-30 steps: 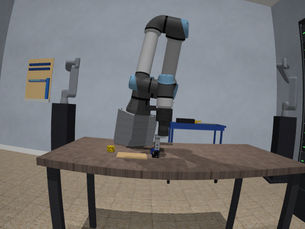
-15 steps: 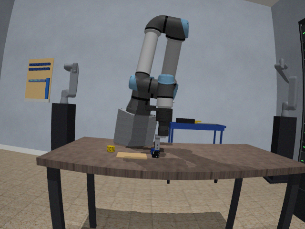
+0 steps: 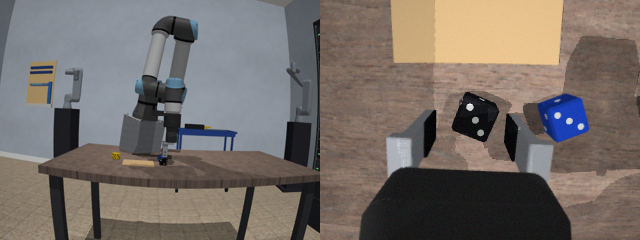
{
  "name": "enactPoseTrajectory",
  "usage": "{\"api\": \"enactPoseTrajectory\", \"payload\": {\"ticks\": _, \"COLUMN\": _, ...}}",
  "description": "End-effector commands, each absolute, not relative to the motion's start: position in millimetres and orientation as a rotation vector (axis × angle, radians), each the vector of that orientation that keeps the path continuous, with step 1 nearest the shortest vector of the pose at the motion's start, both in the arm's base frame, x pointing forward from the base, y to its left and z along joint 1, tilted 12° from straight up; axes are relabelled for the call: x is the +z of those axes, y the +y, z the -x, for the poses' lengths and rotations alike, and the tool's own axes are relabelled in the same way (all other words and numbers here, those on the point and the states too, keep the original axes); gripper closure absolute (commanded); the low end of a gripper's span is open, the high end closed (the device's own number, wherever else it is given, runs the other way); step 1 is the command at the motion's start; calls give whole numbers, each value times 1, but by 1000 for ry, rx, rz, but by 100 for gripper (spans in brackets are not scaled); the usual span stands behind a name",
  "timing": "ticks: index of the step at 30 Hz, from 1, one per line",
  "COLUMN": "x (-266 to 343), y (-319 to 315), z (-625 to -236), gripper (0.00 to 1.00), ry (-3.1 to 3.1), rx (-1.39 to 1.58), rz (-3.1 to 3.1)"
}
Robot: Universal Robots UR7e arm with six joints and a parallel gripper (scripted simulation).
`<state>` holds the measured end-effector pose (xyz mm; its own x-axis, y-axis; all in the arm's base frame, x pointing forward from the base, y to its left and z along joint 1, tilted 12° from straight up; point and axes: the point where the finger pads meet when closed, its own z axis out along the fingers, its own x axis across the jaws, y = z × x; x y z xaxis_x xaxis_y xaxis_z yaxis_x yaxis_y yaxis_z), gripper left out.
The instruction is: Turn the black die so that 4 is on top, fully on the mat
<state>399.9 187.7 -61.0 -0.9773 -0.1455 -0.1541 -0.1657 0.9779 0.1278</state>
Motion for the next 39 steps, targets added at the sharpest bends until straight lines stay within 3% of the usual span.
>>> {"api": "enactPoseTrajectory", "payload": {"ticks": 1, "x": -57, "y": 188, "z": -402, "gripper": 0, "ry": 2977, "rx": 210, "rz": 238}}
{"api": "enactPoseTrajectory", "payload": {"ticks": 39, "x": 38, "y": 174, "z": -388, "gripper": 0, "ry": 2977, "rx": 210, "rz": 238}}
